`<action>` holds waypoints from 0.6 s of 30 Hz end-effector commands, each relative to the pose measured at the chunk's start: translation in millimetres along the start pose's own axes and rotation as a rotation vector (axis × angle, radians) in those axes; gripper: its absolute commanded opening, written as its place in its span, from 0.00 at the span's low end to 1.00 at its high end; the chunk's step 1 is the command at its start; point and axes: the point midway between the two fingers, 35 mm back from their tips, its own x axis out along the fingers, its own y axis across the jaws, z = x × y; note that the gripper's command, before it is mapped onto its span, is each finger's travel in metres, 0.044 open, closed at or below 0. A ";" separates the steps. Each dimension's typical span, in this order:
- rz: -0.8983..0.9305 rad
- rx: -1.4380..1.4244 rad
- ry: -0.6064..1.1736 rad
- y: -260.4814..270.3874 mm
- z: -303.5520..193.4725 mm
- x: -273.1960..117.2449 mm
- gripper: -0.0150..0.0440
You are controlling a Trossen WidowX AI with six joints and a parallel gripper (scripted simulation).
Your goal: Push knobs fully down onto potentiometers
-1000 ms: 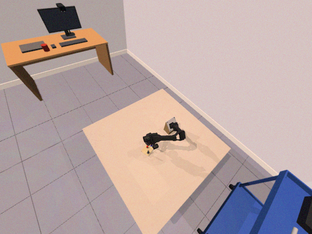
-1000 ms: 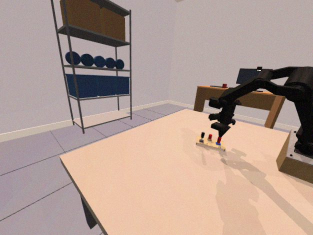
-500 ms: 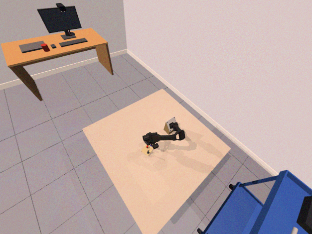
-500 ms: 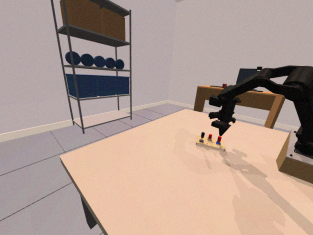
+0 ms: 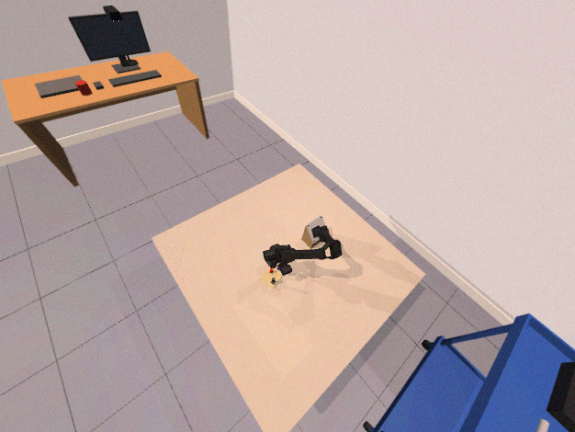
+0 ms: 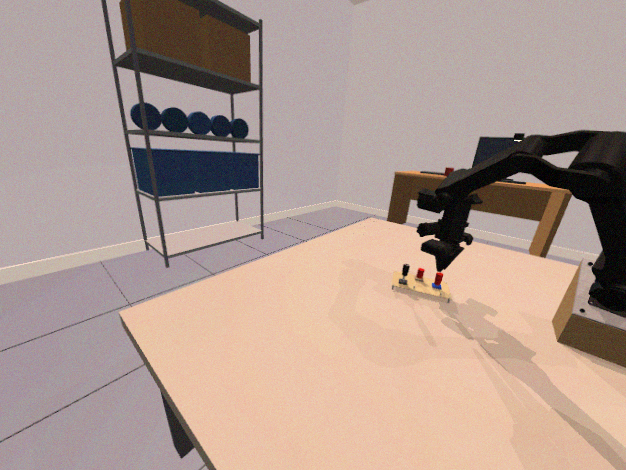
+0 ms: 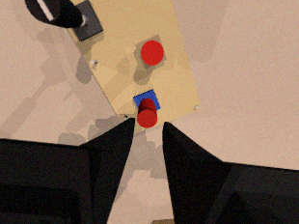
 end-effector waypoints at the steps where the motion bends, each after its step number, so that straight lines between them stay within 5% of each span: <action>1: -0.026 0.092 -0.020 4.5 7.4 -7.2 0.30; 18: -0.007 0.677 -0.016 24.3 31.9 -22.3 0.25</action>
